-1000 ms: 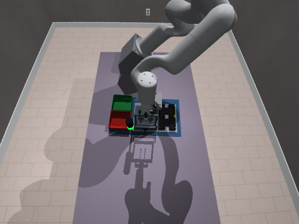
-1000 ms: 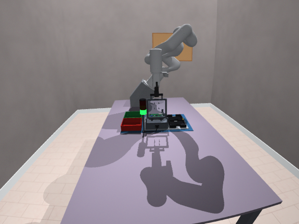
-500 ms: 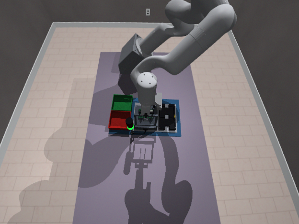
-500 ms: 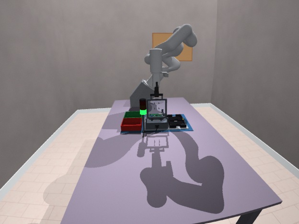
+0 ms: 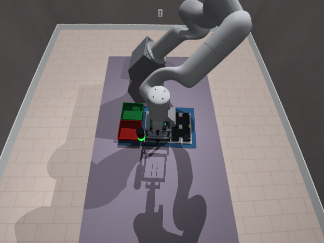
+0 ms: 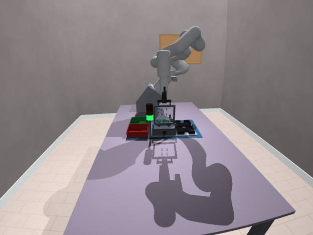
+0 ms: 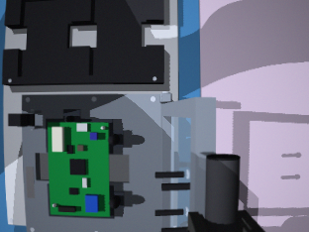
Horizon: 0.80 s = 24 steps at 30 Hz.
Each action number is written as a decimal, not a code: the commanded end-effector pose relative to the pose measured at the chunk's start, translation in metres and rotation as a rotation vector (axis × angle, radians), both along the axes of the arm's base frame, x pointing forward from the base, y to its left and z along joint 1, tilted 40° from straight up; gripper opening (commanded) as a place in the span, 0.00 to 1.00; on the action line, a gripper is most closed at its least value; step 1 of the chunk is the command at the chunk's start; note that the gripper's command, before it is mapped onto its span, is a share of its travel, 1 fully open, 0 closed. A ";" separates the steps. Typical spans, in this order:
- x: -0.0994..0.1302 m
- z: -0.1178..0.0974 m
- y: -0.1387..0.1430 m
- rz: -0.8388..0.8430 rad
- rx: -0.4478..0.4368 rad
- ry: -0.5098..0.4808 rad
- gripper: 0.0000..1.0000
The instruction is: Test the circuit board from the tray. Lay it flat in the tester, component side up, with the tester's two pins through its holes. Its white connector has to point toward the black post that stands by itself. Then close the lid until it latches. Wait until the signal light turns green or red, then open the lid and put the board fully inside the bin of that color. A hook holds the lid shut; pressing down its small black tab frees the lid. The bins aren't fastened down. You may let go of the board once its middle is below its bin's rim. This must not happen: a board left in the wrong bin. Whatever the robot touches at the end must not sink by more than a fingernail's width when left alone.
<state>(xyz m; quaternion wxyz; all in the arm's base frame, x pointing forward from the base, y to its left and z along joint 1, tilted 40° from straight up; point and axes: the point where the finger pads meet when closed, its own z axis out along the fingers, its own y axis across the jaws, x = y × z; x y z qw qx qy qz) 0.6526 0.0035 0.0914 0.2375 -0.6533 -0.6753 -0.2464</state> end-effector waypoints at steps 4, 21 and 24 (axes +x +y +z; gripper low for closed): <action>0.012 0.000 0.000 0.000 0.000 -0.001 0.00; 0.012 0.000 0.000 0.000 0.000 -0.001 0.52; 0.012 0.000 0.000 0.000 0.000 -0.001 0.52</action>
